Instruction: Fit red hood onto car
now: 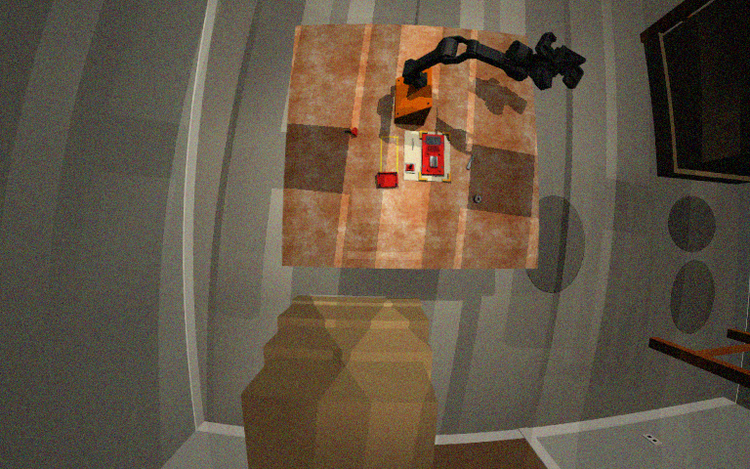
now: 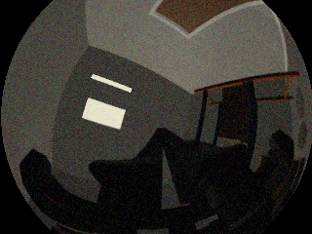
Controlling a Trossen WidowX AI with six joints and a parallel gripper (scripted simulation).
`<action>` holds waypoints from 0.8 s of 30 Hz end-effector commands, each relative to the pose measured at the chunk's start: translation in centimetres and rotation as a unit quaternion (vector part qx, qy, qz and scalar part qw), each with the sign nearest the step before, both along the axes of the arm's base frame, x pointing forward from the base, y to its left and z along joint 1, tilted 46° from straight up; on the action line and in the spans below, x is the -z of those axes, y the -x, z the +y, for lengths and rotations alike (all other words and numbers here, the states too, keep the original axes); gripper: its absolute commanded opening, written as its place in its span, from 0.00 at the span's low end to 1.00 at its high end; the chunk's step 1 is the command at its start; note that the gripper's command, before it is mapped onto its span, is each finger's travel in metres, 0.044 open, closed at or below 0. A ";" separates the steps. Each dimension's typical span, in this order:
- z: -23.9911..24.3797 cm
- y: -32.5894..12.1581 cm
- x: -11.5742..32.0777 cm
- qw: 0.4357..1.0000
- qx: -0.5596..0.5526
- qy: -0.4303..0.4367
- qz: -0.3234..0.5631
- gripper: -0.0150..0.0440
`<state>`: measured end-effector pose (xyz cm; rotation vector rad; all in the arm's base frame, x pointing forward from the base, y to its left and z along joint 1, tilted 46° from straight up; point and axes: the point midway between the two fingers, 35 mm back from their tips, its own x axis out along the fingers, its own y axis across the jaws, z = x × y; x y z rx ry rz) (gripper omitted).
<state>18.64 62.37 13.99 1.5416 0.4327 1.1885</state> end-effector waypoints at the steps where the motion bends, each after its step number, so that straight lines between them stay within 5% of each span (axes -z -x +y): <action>1: 0.0 -0.3 0.1 1.000 0.003 0.003 0.001 0.30; 17: -10.8 -23.7 5.0 0.935 0.241 0.240 0.105 1.00; 24: -20.0 -31.2 7.4 0.865 0.337 0.324 0.183 1.00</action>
